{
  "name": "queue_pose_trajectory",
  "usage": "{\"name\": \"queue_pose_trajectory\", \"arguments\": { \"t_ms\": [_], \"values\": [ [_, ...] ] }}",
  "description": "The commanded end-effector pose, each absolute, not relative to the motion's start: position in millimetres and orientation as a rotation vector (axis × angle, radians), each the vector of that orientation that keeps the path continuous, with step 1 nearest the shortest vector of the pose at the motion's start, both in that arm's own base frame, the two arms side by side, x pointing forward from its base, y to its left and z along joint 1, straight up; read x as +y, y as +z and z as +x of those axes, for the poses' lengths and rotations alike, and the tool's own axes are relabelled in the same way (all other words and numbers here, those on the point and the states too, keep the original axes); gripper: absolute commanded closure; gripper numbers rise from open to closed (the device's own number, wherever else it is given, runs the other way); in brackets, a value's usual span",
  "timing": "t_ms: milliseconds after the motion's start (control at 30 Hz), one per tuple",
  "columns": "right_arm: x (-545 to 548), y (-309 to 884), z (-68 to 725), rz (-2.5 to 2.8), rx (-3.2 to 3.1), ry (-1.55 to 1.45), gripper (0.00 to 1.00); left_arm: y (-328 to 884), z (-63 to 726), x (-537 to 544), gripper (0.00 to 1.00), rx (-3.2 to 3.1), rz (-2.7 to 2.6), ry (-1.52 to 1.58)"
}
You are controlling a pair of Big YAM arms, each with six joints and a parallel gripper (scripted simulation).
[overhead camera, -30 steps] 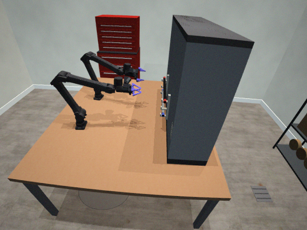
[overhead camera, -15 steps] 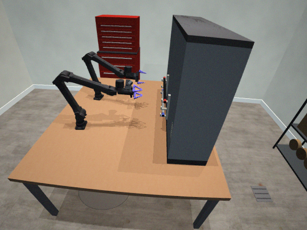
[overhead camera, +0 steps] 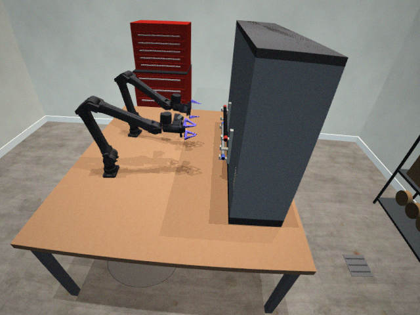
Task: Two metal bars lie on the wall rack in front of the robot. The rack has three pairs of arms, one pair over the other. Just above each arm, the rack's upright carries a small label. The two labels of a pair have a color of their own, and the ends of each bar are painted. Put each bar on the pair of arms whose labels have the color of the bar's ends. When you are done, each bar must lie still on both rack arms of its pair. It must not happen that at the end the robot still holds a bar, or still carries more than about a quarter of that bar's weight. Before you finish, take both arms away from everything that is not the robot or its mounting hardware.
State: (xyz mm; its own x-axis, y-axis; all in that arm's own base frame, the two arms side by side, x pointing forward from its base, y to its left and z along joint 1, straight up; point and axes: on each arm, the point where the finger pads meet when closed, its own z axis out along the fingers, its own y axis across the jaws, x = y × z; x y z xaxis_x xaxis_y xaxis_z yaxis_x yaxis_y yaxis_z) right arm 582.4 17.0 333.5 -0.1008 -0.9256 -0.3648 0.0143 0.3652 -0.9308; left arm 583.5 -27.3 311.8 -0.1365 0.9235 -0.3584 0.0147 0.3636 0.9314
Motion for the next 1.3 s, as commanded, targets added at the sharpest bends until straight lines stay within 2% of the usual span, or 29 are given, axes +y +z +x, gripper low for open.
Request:
{"name": "queue_pose_trajectory", "arguments": {
  "t_ms": [0,900,1267],
  "values": [
    [25.4,322.2,584.8,-0.932,1.408,-1.037,0.0,322.2,587.9,-36.5,0.0,1.424,0.92,1.052],
    [32.3,279.0,601.7,-1.157,1.288,-1.288,0.0,279.0,605.7,-46.0,0.0,1.307,1.143,1.307],
    [32.3,279.0,601.7,-1.157,1.288,-1.288,0.0,279.0,605.7,-46.0,0.0,1.307,1.143,1.307]
  ]
}}
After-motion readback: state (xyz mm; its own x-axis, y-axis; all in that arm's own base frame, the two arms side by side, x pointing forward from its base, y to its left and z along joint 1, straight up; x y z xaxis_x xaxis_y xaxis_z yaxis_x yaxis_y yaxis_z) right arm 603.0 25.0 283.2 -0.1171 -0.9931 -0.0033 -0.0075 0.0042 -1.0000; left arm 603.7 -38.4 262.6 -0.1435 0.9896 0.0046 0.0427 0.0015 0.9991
